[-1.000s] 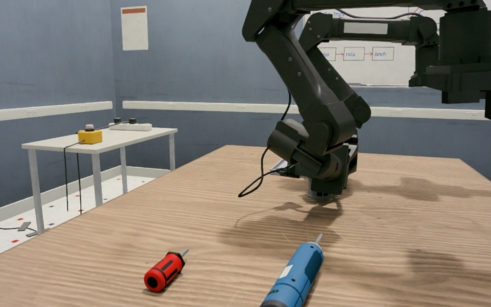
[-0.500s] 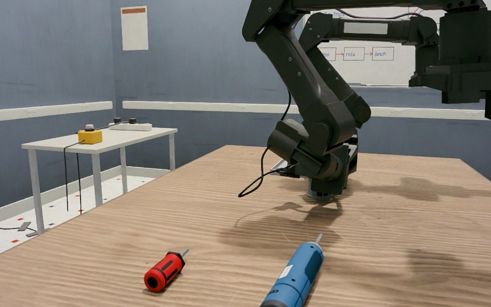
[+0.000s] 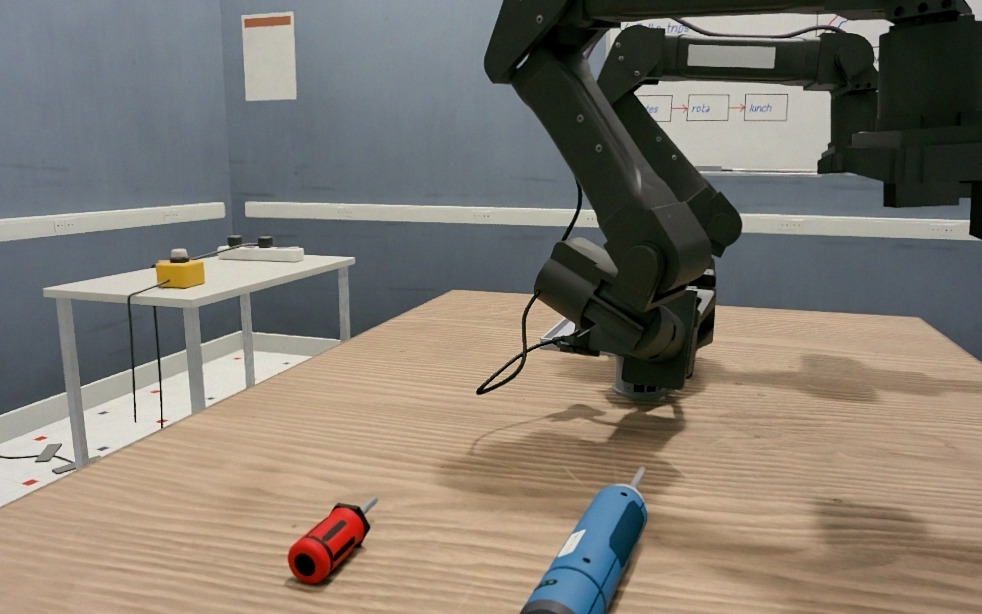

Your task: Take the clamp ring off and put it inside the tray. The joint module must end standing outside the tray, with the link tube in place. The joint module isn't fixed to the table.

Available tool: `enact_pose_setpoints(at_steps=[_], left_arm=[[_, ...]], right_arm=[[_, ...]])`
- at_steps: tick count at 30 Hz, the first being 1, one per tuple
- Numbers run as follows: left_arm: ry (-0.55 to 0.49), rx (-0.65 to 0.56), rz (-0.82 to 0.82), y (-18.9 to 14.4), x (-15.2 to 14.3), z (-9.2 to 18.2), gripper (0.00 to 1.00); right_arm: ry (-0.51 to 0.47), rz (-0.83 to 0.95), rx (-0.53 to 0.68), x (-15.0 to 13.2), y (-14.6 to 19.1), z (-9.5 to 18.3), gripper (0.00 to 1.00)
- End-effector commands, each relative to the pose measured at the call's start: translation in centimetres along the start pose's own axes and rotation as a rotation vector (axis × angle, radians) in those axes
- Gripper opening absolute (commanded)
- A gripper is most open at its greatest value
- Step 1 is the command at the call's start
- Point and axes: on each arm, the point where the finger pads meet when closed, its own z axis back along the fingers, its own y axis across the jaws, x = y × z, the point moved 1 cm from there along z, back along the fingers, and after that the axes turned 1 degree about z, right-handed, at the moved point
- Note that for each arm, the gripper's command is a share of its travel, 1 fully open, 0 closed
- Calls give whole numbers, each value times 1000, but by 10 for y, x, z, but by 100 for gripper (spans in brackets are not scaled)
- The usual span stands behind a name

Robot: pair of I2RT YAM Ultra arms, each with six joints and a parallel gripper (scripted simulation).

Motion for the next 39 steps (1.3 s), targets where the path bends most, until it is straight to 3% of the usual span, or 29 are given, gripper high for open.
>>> enact_pose_setpoints(at_steps=[1,39], left_arm=[[-1,-5,-25,-3,2,-2,30],[-1,-5,-25,-3,2,-2,30]], right_arm=[[-24,38,-1,9,9,5,30],[-17,32,-2,8,10,5,30]])
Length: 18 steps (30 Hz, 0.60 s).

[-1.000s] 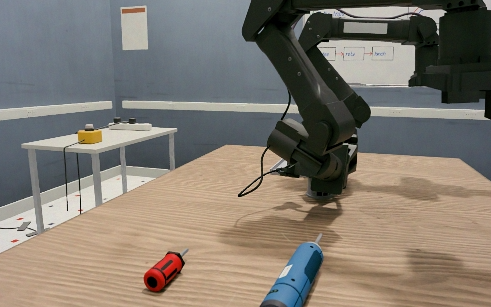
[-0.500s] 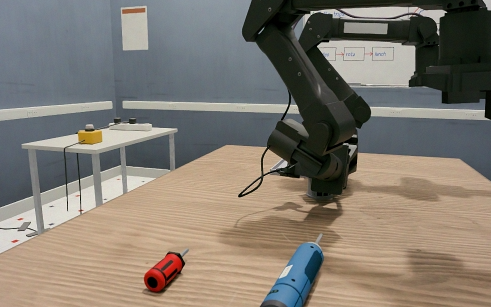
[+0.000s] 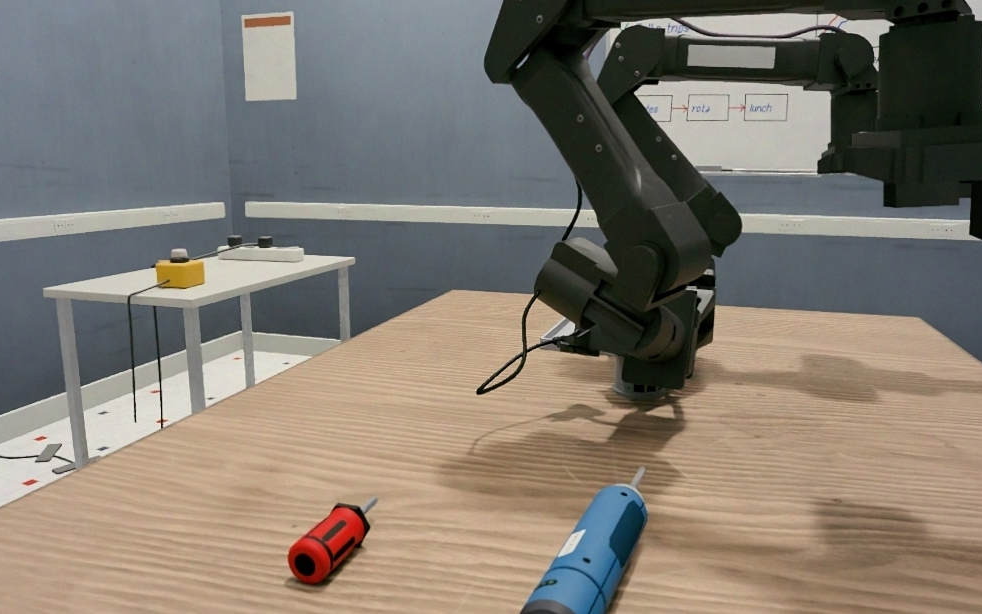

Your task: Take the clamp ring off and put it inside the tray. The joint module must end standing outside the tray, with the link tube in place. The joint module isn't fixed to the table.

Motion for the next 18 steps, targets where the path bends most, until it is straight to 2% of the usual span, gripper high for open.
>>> enact_pose_setpoints(at_steps=[1,18], left_arm=[[-1,-5,-25,-3,2,-2,30],[-1,-5,-25,-3,2,-2,30]], right_arm=[[-15,33,-2,7,10,4,30],[-9,25,-3,6,10,4,30]])
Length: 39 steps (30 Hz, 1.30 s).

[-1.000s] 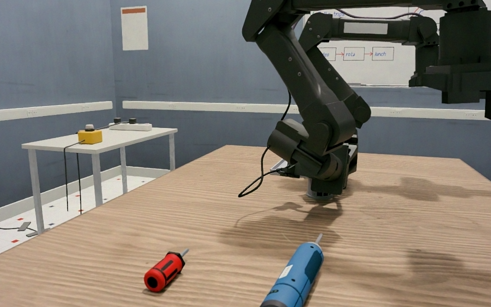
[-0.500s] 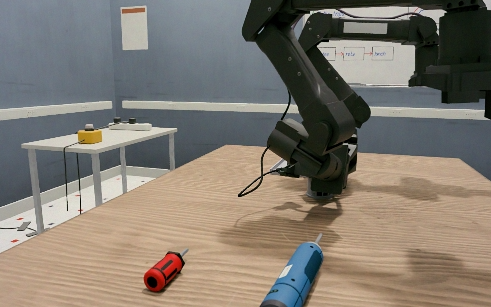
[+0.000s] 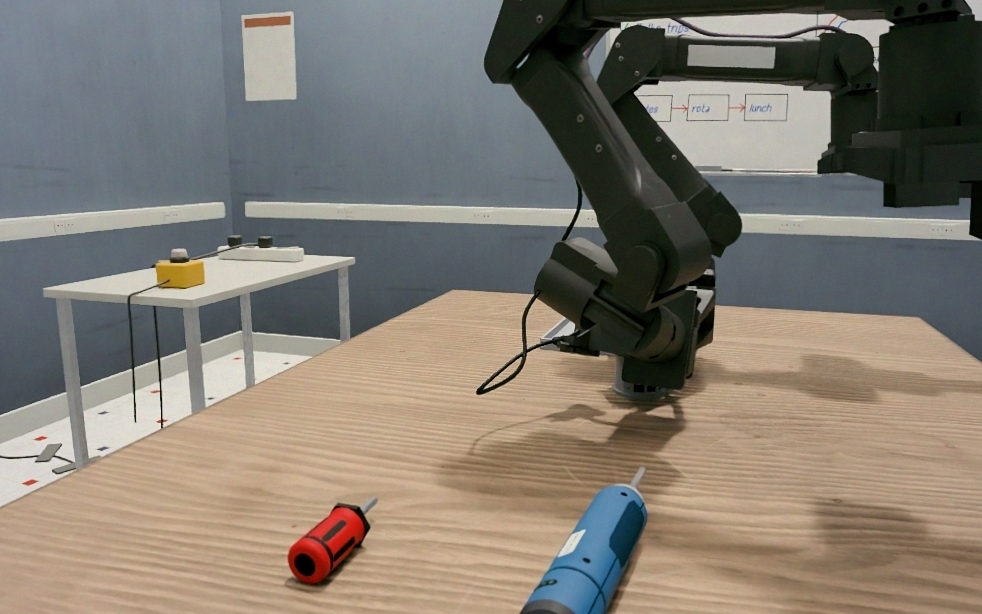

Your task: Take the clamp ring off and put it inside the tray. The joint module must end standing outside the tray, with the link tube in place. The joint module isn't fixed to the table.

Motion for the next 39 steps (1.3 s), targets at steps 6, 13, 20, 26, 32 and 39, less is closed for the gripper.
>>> enact_pose_setpoints(at_steps=[6,13,20,26,32,39], left_arm=[[-1,-5,-25,-3,2,-2,30],[-1,-5,-25,-3,2,-2,30],[-1,-5,-25,-3,2,-2,30],[-1,-5,-25,-3,2,-2,30],[-1,-5,-25,-3,2,-2,30],[-1,-5,-25,-3,2,-2,30]], right_arm=[[-8,24,-3,6,10,4,30],[-10,37,1,11,11,3,30],[-10,37,3,10,11,3,30],[-9,40,5,12,10,2,30],[-9,42,6,12,10,2,30],[-8,42,6,12,10,1,30]])
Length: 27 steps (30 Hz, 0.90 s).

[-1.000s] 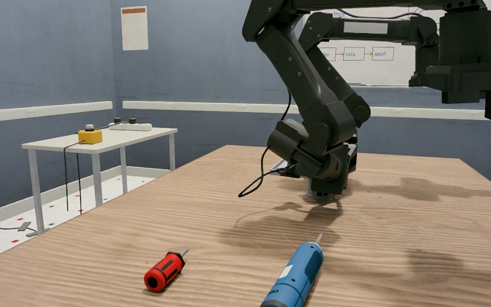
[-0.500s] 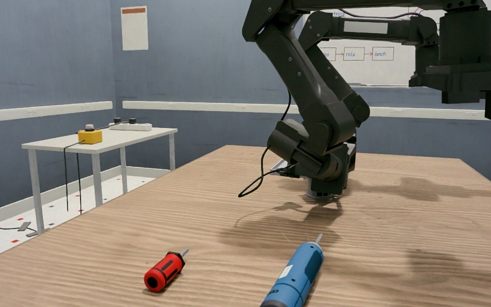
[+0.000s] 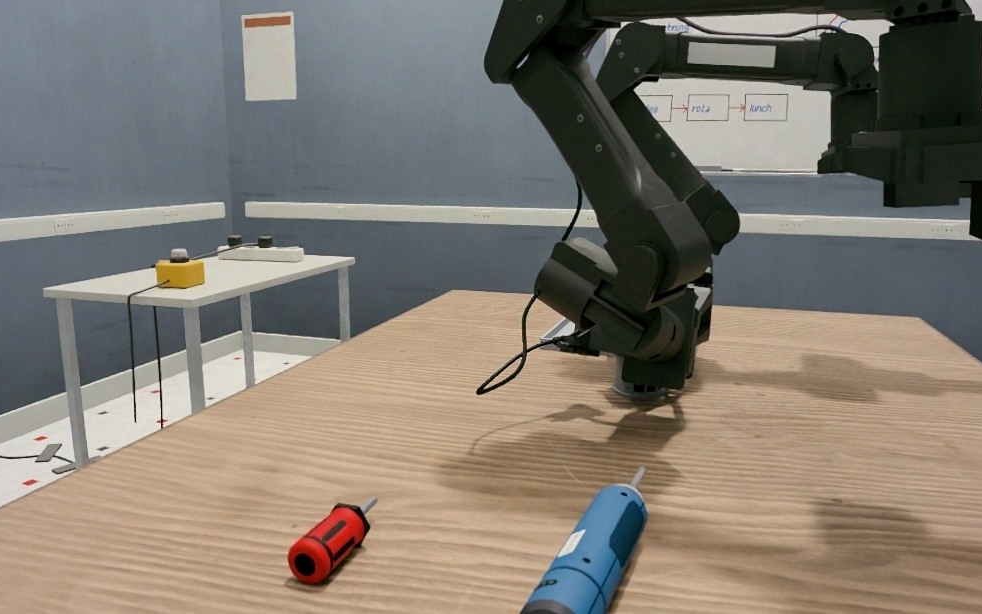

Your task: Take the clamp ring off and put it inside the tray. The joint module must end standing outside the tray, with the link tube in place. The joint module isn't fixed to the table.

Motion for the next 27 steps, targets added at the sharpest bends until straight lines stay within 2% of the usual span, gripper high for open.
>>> enact_pose_setpoints(at_steps=[1,27], left_arm=[[-1,-5,-25,-3,2,-2,30],[-1,-5,-25,-3,2,-2,30]], right_arm=[[-4,33,5,8,7,1,30],[8,23,7,2,0,-2,30]])
